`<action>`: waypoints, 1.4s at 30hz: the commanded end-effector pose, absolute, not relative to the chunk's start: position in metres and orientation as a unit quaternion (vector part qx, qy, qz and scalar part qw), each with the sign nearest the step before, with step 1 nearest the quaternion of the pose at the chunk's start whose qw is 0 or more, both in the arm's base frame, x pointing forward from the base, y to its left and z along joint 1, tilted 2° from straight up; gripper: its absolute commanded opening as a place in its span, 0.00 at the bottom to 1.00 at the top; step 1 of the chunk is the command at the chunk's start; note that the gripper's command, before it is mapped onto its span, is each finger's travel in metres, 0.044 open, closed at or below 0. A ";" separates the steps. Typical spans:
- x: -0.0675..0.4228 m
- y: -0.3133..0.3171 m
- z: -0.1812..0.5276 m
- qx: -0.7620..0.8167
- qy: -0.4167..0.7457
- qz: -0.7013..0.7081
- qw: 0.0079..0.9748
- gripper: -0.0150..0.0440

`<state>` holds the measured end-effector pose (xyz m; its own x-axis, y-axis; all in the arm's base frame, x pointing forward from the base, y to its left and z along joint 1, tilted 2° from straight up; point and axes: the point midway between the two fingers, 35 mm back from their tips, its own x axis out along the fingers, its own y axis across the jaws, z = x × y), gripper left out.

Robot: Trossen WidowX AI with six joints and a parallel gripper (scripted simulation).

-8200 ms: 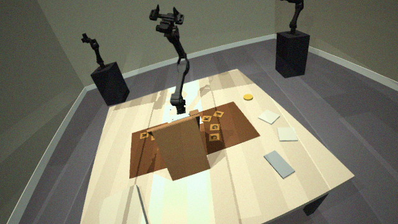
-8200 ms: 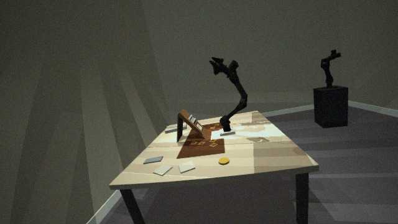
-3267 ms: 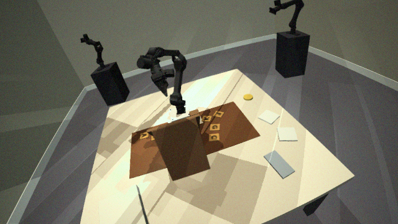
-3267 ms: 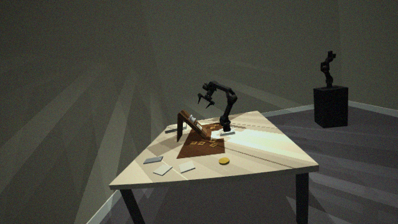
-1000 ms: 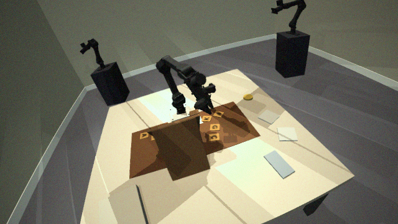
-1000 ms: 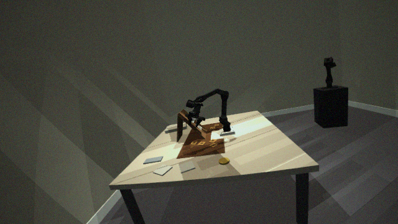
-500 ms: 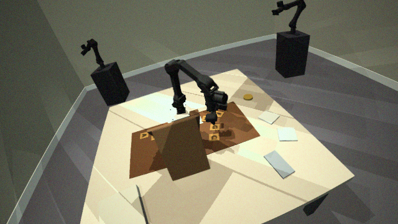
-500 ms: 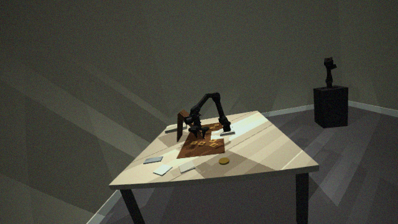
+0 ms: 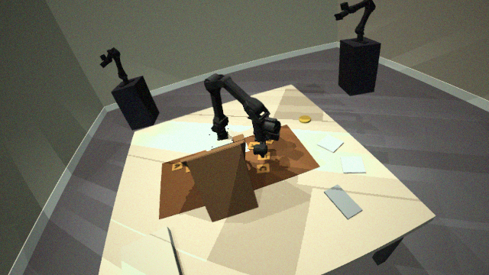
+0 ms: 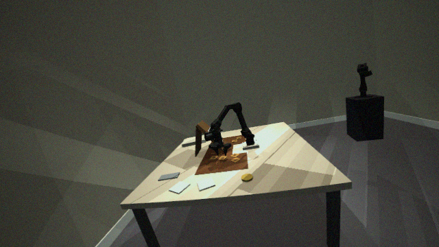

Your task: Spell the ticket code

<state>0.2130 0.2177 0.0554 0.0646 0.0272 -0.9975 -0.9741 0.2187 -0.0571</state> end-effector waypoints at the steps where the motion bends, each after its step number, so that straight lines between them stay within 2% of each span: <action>1: 0.213 0.216 0.046 -0.451 0.530 0.433 0.572 0.83; 42: 0.214 0.215 0.033 -0.451 0.530 0.433 0.572 0.83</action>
